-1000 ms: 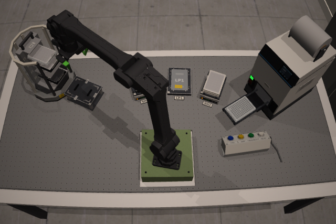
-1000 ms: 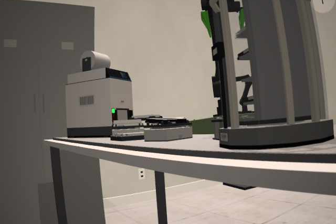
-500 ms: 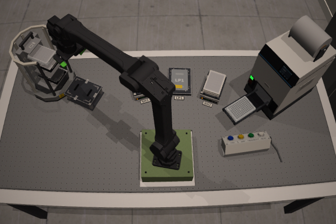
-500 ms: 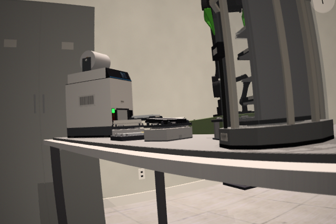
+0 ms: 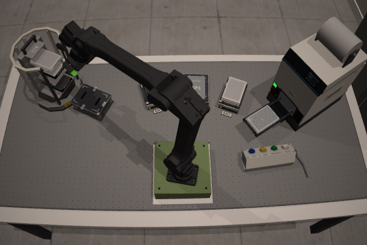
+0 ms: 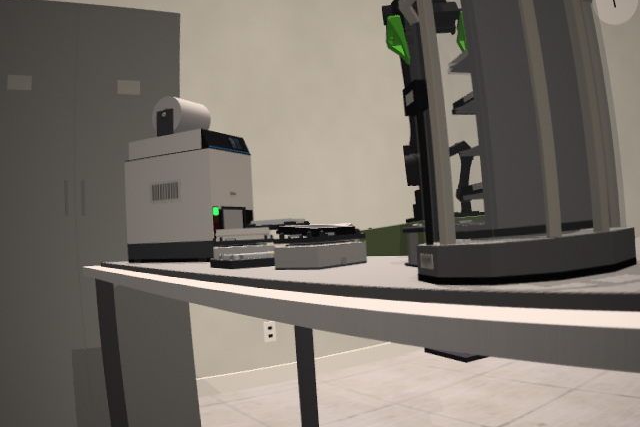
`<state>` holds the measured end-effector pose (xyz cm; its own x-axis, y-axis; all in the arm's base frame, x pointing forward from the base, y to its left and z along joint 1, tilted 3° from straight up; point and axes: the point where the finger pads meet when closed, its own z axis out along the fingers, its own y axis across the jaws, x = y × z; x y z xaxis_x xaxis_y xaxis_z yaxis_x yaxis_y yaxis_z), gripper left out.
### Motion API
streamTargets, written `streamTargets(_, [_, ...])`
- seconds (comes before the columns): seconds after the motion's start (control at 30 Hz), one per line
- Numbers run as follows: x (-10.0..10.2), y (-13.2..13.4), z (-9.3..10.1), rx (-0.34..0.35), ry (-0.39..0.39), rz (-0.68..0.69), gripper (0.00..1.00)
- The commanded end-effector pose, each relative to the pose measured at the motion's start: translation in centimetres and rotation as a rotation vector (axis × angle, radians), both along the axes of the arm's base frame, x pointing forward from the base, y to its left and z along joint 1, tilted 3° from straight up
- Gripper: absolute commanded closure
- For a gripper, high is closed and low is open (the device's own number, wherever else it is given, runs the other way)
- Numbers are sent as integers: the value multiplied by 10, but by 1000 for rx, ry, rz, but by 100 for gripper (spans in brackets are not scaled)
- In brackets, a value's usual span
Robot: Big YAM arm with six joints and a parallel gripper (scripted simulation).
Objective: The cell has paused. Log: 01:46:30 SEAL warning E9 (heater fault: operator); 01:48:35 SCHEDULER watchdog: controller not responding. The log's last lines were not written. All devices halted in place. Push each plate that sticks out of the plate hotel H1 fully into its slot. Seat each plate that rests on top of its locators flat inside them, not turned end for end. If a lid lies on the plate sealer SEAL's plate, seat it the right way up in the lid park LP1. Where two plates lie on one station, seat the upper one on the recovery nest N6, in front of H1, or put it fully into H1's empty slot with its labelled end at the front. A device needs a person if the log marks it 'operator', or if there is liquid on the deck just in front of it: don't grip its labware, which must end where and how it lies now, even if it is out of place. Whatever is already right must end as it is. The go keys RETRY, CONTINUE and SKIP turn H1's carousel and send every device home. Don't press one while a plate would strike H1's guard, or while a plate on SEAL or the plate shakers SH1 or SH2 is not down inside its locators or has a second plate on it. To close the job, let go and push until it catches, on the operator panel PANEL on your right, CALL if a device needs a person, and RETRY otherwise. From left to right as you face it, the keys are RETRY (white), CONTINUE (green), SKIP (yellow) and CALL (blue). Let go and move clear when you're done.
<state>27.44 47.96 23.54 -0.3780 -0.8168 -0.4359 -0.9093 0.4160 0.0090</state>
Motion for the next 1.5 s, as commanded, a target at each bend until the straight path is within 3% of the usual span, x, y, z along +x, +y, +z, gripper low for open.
streamTargets(0.0, [6, -2, 6, 84, -59, 36, 0])
streamTargets(0.13, [6, -2, 6, 126, -77, 48, 0])
streamTargets(0.63, [6, -3, 7, 433, -215, 144, 0])
streamTargets(0.7, [6, -3, 7, 433, -215, 144, 0])
streamTargets(0.73, [7, 0, -11, 427, -202, 150, 0])
streamTargets(0.87, [6, -3, 7, 535, -260, 176, 0])
streamTargets(0.97, [5, 0, -7, 523, -246, 181, 0])
streamTargets(1.47, [1, 2, -9, 516, -239, 187, 0])
